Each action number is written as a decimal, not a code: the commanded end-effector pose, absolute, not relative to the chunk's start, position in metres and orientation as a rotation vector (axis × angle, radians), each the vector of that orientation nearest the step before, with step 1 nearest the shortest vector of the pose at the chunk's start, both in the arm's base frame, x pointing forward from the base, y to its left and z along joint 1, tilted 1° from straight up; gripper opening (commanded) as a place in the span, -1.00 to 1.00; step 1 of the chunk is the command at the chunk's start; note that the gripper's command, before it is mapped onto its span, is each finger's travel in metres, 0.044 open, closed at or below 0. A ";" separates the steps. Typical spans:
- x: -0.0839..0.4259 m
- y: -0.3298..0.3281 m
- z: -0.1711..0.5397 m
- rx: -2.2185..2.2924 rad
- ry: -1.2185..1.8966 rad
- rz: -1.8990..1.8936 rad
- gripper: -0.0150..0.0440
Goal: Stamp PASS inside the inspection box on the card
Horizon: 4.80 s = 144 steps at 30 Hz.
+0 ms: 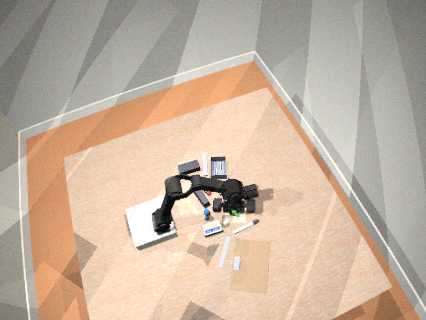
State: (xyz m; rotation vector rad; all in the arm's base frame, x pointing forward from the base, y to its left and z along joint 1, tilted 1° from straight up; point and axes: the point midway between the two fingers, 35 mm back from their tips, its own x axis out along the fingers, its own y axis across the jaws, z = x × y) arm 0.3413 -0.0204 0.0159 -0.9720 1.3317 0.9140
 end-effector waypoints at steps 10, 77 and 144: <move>0.340 -0.020 0.005 -0.971 1.332 0.922 -0.49; 0.340 -0.020 -0.003 -0.974 1.333 0.921 -0.49; 0.340 -0.020 0.007 -0.974 1.333 0.921 -0.49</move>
